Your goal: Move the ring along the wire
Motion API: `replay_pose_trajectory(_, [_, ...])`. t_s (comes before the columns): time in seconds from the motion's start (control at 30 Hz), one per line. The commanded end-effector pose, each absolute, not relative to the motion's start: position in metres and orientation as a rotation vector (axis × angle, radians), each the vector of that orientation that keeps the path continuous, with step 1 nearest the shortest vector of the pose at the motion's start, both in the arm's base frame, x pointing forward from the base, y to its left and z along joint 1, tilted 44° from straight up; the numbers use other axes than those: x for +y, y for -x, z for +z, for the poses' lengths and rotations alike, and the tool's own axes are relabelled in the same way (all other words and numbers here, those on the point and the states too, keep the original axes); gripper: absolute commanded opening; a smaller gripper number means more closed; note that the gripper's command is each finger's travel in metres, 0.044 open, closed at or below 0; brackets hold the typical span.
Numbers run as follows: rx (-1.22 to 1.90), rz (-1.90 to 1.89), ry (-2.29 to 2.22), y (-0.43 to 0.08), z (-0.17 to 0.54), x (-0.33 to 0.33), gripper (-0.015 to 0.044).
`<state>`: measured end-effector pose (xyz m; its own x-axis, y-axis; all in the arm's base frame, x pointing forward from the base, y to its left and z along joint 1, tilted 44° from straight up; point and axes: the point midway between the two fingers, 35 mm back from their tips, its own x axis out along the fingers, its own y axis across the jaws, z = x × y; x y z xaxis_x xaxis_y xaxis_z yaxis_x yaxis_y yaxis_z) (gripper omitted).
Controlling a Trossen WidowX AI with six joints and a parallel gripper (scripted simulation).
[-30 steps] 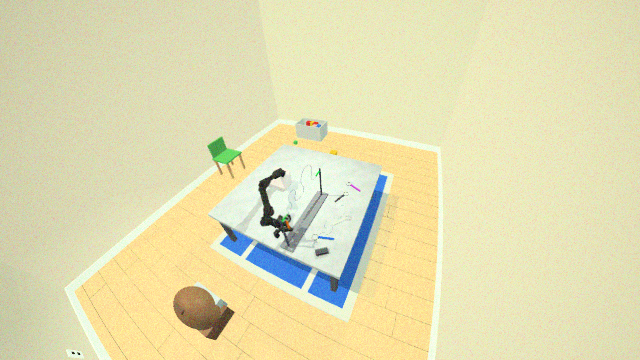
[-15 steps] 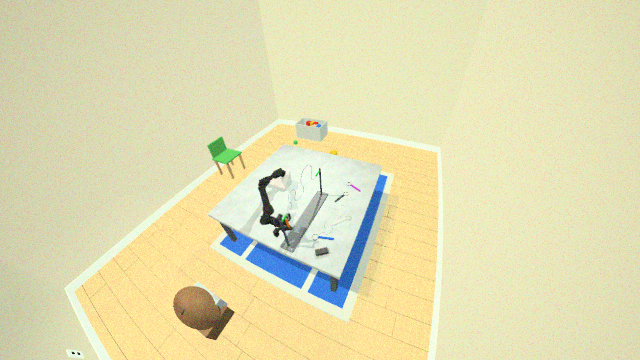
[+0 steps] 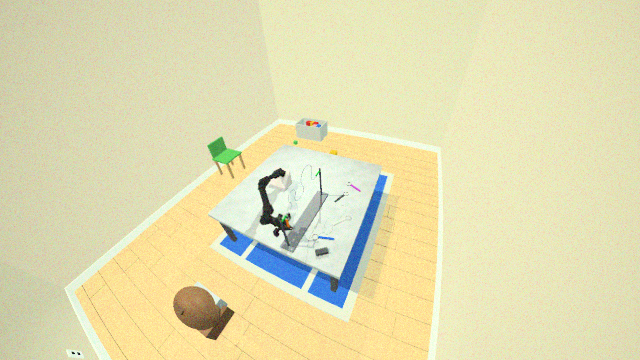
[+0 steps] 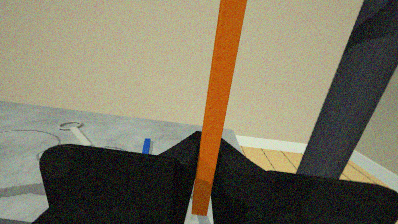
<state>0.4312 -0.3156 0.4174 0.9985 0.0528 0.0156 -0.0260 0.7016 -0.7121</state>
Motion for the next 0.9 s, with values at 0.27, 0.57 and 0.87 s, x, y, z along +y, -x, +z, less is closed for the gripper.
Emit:
replay_pose_trajectory(0.27, [0.144, -0.036, 0.799, -0.407, 0.414, -0.306, -0.015])
replay_pose_trajectory(0.57, [0.303, -0.1, 0.791, -0.388, 0.41, -0.296, -0.015])
replay_pose_trajectory(0.87, [0.442, -0.15, 0.762, -0.371, 0.407, -0.283, -0.015])
